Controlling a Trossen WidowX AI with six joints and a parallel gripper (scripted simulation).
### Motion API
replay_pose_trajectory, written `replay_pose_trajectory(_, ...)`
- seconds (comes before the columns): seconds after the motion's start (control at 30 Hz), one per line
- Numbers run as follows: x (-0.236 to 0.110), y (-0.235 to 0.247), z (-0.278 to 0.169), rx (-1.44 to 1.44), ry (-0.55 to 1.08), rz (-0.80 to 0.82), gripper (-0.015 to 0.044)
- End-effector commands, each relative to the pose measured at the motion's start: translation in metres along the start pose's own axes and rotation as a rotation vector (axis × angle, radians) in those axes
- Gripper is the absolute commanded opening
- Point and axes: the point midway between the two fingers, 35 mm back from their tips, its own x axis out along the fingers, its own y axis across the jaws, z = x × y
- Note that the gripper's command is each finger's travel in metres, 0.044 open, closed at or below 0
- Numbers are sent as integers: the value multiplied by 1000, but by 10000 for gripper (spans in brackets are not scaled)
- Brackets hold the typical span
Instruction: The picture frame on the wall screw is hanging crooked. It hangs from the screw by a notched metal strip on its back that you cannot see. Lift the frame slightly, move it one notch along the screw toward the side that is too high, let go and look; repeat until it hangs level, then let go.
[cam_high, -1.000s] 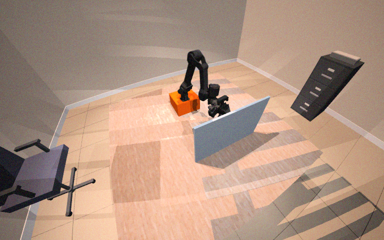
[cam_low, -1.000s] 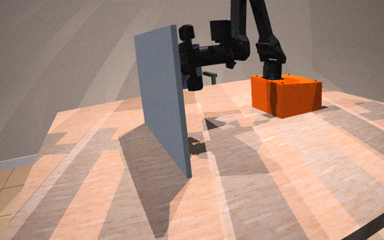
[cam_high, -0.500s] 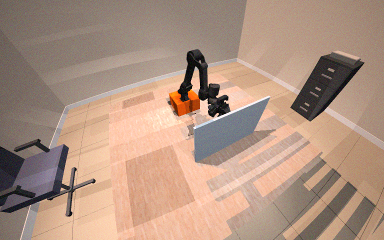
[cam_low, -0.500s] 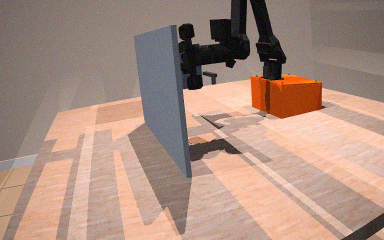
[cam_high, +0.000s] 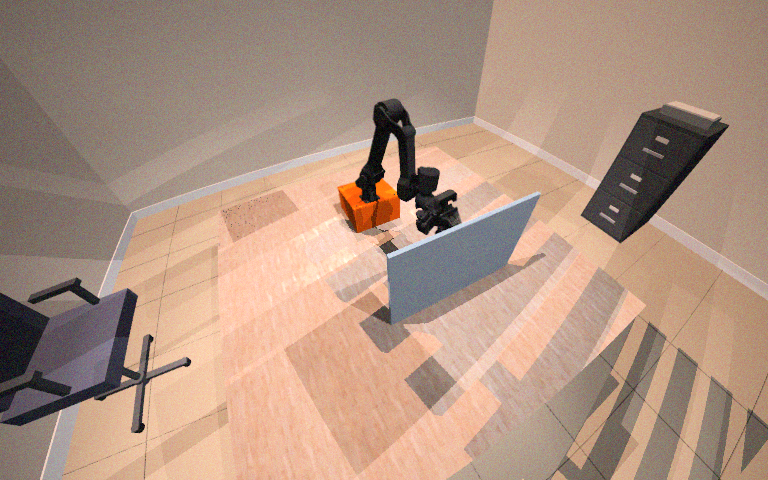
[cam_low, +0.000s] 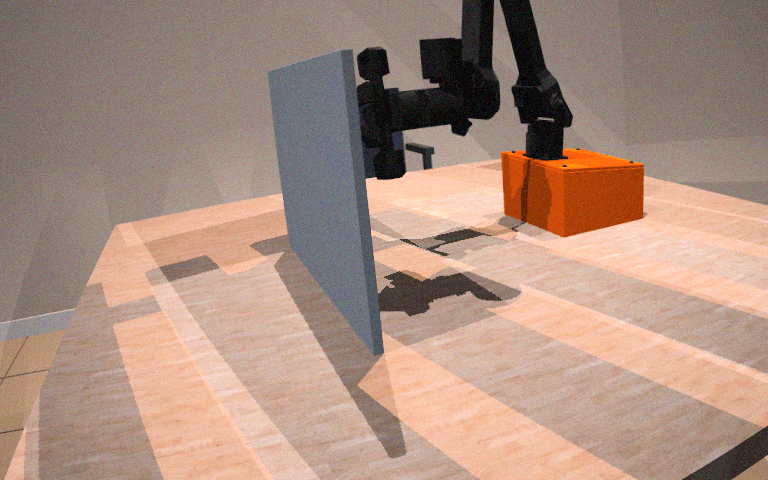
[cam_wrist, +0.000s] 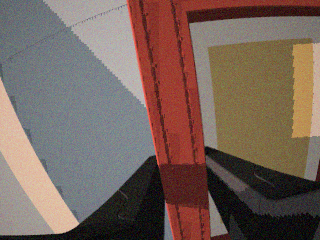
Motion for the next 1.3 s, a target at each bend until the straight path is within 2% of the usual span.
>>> replay_pose_trajectory(0.0,0,3,-1,-2,4,10,0)
replay_pose_trajectory(1.27,0,2,-8,-1,4,10,0)
